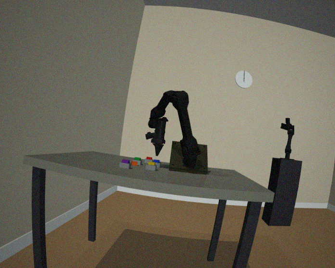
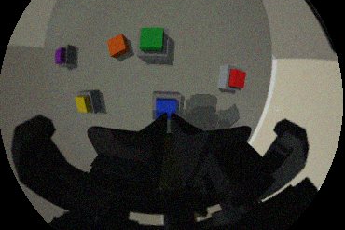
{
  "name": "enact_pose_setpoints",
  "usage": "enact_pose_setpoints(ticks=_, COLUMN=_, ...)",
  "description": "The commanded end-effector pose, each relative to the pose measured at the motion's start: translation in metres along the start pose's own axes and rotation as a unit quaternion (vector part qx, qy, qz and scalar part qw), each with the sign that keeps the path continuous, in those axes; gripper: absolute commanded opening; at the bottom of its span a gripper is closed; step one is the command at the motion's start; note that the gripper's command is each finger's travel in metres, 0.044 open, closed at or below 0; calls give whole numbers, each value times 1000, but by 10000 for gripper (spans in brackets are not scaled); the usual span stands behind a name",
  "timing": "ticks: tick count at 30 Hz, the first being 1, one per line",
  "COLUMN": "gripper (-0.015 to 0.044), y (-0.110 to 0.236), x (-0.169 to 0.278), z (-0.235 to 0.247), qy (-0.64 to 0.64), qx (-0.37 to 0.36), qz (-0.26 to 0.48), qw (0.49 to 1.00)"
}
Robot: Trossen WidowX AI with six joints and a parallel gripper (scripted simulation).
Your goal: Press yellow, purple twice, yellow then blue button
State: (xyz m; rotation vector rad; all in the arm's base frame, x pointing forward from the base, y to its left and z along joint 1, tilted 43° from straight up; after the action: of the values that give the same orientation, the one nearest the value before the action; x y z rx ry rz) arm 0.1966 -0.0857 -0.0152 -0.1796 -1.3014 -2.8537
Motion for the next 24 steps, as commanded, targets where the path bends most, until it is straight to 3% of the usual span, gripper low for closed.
enact_pose_setpoints(ticks=1, gripper=20, y=-9, x=2, z=1, qy=-3, qx=-4, qz=3, qw=1000)
enact_pose_setpoints(ticks=24, gripper=20, y=-31, x=3, z=2, qy=-3, qx=-5, qz=3, qw=1000)
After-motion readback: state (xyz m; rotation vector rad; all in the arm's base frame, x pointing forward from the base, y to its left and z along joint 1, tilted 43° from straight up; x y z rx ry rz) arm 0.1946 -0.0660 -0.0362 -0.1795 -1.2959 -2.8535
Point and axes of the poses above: the point midway between the two fingers, 35 mm back from their tips, its own y axis back along the fingers, its own z axis across the jaws, x = y × z, the point moved 1 cm from there along y, back along the fingers, and after that the axes turned 7 degrees about -y, right-handed, at the moved point
